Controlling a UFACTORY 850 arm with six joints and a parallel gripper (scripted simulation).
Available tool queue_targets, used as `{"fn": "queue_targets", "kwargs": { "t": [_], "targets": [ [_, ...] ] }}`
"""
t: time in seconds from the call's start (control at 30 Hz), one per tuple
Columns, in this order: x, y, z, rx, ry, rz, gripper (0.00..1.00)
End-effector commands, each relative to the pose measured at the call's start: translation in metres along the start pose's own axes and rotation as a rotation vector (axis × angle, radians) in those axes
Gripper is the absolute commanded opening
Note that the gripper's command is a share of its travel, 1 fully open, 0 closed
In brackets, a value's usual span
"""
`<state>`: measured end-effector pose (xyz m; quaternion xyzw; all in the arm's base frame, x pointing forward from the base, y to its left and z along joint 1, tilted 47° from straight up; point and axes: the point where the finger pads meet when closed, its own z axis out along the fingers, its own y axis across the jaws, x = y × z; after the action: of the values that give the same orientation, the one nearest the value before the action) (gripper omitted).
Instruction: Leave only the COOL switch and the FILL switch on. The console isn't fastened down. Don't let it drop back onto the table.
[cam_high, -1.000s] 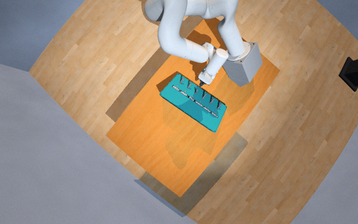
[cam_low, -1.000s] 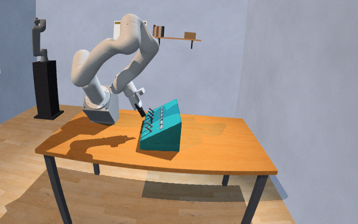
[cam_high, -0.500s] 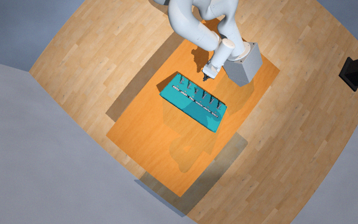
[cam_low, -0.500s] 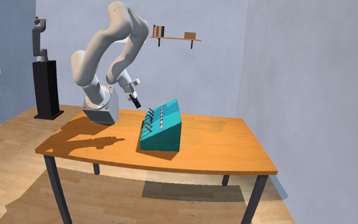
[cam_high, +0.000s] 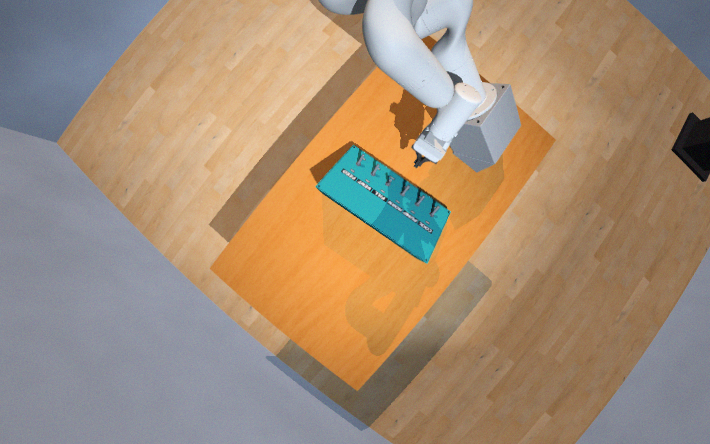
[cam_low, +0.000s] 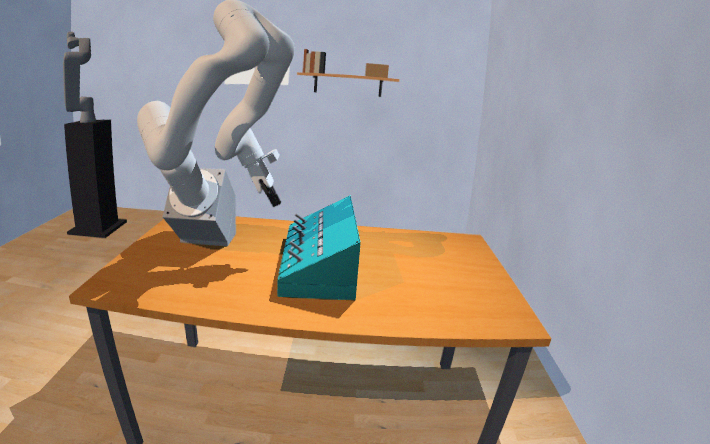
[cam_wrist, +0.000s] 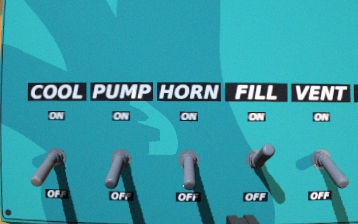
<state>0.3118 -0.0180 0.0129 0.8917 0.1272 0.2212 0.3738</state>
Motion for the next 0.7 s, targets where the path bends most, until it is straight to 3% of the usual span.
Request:
{"fn": "queue_targets", "kwargs": {
  "t": [0.0,0.1,0.13,0.23,0.27,0.33,0.37,0.43,0.53,0.67],
  "targets": [
    [0.002,-0.061,0.002,-0.01,-0.005,0.0,0.0],
    [0.002,-0.061,0.002,-0.01,-0.005,0.0,0.0],
    [-0.003,-0.095,0.002,-0.011,-0.004,0.001,0.0],
    [-0.003,-0.095,0.002,-0.011,-0.004,0.001,0.0],
    [-0.012,-0.125,0.002,-0.012,-0.003,0.002,0.0],
    [-0.012,-0.125,0.002,-0.012,-0.003,0.002,0.0],
    [-0.02,-0.147,0.002,-0.014,0.0,0.005,0.0],
    [-0.02,-0.147,0.002,-0.014,0.0,0.005,0.0],
    [-0.029,-0.168,0.002,-0.016,0.002,0.007,0.0],
    [-0.03,-0.169,0.002,-0.016,0.002,0.008,0.0]
  ]
}}
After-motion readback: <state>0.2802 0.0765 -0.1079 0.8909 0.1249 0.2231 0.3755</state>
